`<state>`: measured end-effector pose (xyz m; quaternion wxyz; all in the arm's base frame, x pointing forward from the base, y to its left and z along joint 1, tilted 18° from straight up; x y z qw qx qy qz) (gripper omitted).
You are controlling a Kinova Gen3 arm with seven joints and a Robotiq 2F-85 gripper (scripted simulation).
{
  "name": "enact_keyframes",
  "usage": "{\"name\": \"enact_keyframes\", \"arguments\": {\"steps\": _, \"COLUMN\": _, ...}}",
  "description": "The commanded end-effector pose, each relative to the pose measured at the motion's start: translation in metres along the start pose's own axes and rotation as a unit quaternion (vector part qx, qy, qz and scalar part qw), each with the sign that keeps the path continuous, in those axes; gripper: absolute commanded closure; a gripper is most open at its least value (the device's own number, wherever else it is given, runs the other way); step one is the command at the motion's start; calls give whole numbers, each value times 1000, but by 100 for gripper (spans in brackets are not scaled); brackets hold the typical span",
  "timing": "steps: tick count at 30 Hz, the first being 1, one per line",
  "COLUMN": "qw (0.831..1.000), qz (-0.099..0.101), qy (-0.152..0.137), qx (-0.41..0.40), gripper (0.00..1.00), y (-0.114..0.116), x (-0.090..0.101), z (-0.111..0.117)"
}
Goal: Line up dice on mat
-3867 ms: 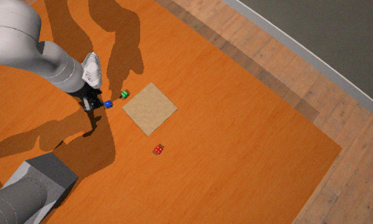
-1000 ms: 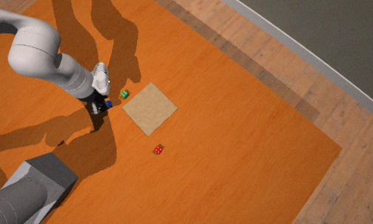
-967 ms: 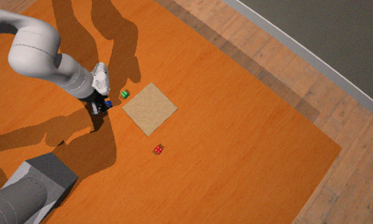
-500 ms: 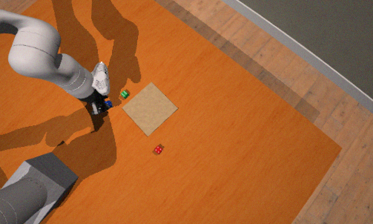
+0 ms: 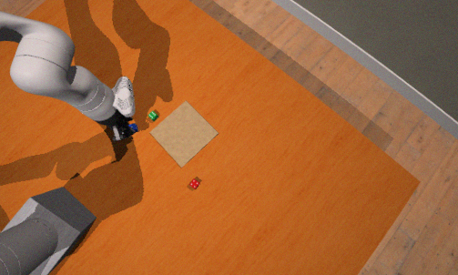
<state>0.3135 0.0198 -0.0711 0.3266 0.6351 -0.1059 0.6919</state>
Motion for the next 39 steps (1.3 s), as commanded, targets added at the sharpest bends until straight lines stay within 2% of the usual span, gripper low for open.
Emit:
{"name": "enact_keyframes", "arguments": {"steps": 1, "qw": 1000, "qz": 1, "qy": 0, "qx": 0, "gripper": 65, "y": 0, "x": 0, "z": 0}}
{"name": "enact_keyframes", "arguments": {"steps": 16, "qw": 1000, "qz": 1, "qy": 0, "qx": 0, "gripper": 65, "y": 0, "x": -3, "z": 0}}
{"name": "enact_keyframes", "arguments": {"steps": 30, "qw": 1000, "qz": 1, "qy": 0, "qx": 0, "gripper": 65, "y": 0, "x": -22, "z": 0}}
{"name": "enact_keyframes", "arguments": {"steps": 39, "qw": 1000, "qz": 1, "qy": 0, "qx": 0, "gripper": 65, "y": 0, "x": -25, "z": 0}}
Point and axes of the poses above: the point where the finger pads meet when closed, its own x axis back along the fingers, its own y axis across the jaws, z = x × y, the point moved 4 cm from there along x, back along the fingers, and after that the axes turned 5 degrees about x, right-handed, at the moved point
